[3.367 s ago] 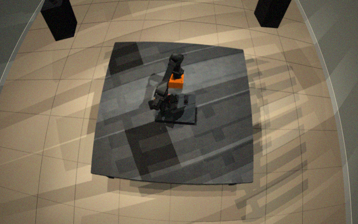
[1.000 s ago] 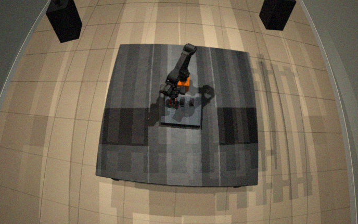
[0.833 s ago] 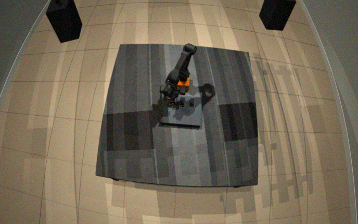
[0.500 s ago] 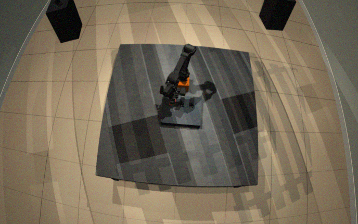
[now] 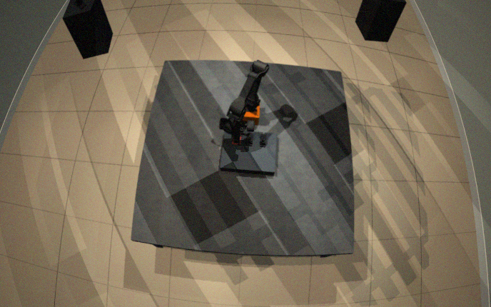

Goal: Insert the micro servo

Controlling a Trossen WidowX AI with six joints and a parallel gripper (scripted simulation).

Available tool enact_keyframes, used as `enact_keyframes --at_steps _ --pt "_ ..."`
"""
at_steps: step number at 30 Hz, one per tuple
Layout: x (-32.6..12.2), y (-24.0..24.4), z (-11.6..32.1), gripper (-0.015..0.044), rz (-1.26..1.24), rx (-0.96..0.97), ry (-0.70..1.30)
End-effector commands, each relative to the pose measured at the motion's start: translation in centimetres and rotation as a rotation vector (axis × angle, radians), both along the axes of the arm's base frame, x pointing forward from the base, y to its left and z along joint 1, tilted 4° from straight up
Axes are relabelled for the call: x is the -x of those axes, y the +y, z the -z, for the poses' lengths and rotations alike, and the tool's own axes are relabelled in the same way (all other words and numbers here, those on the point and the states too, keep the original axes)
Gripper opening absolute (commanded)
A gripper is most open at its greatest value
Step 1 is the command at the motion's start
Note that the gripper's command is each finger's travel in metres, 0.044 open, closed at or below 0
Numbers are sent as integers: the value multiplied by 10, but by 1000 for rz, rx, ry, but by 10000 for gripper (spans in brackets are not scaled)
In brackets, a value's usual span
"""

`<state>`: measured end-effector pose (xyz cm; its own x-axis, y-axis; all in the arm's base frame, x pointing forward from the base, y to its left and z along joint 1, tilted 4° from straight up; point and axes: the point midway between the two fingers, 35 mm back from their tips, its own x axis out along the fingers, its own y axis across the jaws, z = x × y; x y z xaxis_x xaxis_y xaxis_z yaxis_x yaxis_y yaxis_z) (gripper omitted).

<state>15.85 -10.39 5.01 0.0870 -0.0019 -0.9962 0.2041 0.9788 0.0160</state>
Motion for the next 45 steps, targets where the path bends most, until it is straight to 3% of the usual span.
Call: enact_keyframes --at_steps 1,45 --pt "0 1 4 0 1 -5 0" --pt "-3 1 41 0 1 -5 0"
